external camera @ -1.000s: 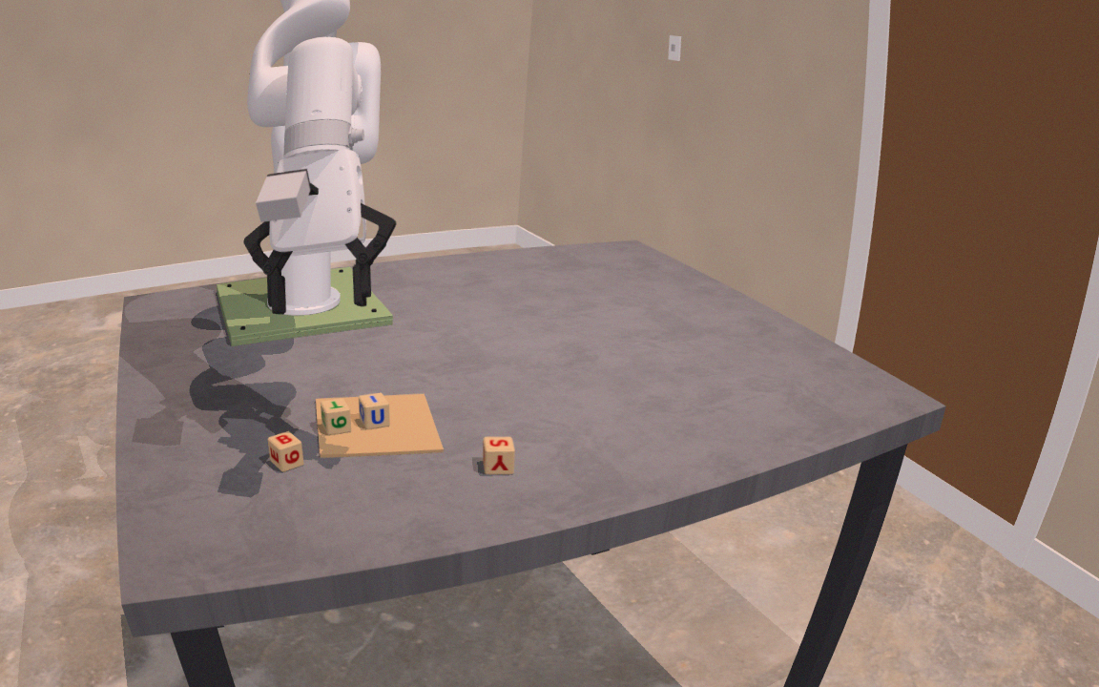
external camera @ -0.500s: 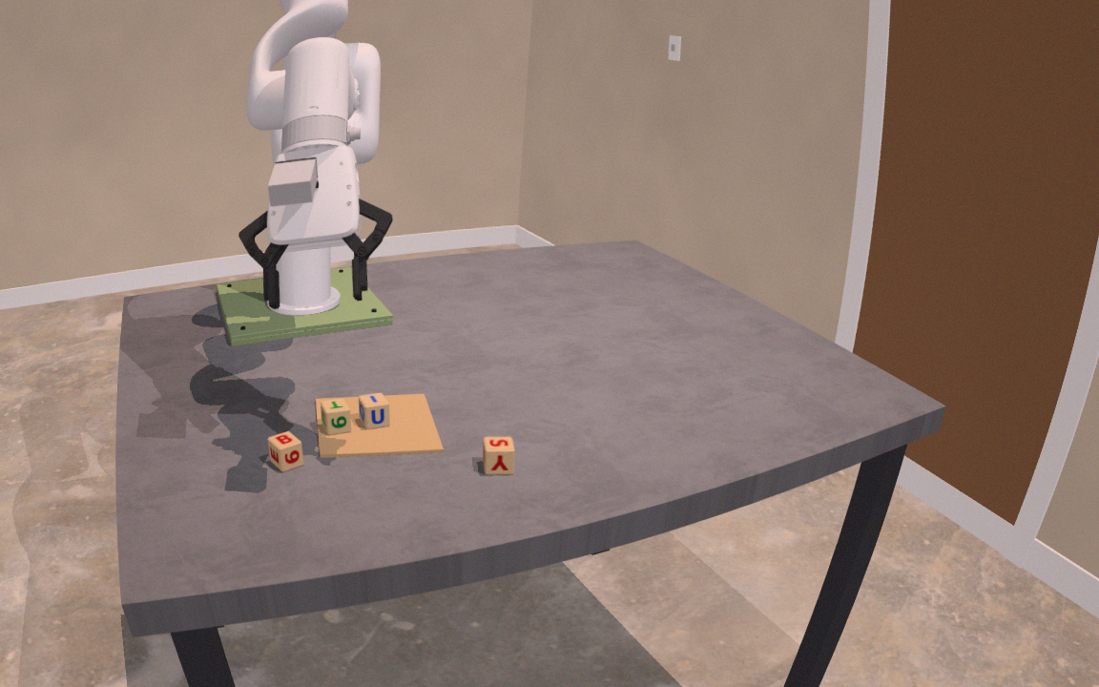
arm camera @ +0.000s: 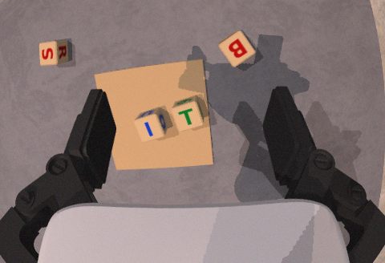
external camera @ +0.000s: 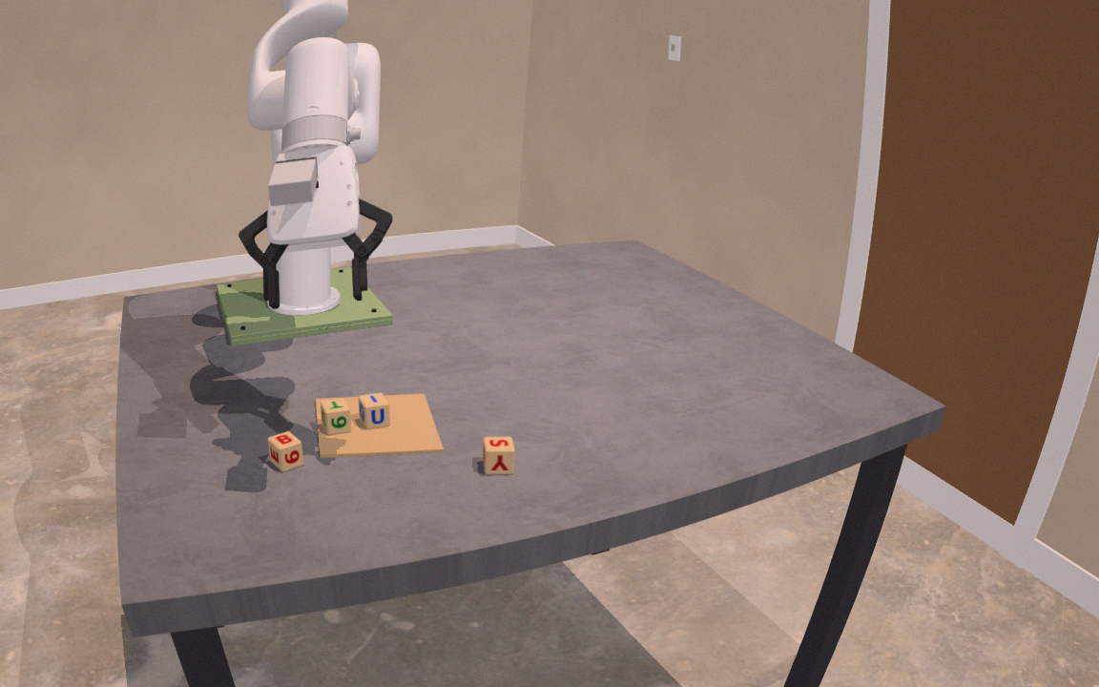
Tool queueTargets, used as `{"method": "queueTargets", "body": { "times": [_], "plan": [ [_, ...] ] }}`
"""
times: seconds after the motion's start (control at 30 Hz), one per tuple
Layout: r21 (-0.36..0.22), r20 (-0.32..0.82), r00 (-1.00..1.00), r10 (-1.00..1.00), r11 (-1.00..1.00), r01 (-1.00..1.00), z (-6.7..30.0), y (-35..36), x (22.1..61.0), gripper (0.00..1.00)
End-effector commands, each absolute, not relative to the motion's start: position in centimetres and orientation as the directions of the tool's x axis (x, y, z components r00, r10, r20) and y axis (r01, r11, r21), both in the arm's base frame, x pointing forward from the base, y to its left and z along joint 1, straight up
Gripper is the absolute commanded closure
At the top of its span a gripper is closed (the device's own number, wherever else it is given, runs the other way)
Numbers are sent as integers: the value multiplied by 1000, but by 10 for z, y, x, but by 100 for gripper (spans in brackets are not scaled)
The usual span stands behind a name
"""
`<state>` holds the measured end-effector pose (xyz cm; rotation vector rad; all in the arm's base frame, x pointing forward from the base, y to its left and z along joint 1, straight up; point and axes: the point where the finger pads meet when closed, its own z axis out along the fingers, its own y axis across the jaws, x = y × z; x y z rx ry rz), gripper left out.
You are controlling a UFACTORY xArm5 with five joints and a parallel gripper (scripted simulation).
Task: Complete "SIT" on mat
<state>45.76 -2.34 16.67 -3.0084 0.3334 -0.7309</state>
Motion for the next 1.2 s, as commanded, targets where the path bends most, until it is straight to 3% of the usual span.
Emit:
{"method": "queueTargets", "body": {
  "times": [0.0, 1.17],
  "plan": [
    [-78, 454, 865, -213, -977, -200, 168, -23, 459, 0],
    [-74, 497, 846, -196, -980, -184, 158, -27, 469, 0]
  ]
}}
